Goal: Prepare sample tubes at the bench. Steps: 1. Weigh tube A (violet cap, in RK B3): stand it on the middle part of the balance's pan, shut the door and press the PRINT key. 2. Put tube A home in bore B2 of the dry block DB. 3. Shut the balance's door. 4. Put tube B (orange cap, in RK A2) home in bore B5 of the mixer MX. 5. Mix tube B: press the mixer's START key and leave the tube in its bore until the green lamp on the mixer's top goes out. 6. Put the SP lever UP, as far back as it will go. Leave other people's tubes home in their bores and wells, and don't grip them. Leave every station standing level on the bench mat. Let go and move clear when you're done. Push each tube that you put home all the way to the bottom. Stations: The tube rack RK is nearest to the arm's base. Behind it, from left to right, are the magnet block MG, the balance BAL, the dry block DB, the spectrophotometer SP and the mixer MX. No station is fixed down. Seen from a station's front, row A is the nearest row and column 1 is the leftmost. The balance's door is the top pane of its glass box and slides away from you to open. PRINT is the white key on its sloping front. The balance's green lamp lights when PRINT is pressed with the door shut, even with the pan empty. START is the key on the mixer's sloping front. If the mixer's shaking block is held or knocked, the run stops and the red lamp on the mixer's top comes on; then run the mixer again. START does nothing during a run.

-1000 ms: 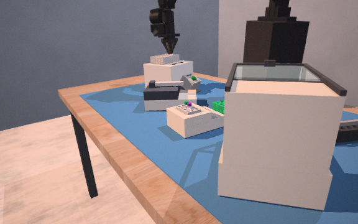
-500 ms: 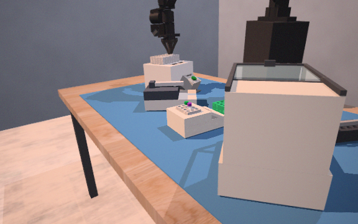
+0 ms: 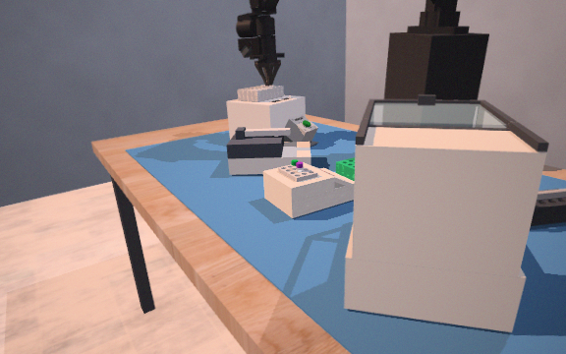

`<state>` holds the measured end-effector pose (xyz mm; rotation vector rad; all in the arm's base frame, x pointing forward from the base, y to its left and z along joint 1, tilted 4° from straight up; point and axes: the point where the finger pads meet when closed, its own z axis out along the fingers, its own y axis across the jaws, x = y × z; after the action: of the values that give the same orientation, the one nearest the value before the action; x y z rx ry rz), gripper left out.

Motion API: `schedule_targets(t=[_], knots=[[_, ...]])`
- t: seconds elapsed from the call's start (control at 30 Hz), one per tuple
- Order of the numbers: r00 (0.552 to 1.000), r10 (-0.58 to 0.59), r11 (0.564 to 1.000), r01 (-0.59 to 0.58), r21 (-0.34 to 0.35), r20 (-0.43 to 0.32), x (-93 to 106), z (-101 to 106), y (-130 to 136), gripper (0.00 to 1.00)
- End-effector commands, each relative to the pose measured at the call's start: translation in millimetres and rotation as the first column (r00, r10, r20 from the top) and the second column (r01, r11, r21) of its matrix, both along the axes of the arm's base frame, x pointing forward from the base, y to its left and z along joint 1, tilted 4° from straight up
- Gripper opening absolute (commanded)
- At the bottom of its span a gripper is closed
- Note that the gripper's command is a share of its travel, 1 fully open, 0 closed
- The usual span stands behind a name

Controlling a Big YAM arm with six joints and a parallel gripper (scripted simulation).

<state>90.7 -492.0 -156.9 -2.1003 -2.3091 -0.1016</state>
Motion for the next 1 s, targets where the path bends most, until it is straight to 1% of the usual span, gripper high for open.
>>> schedule_targets(t=[0.0,0.97], knots=[[1.000,0.008,0.999,-0.007,-0.035,0.009,15.3,-0.5,-20.6,0.09],[1.000,0.008,0.999,-0.007,-0.038,0.011,16.5,-2.3,-21.6,0.09]])
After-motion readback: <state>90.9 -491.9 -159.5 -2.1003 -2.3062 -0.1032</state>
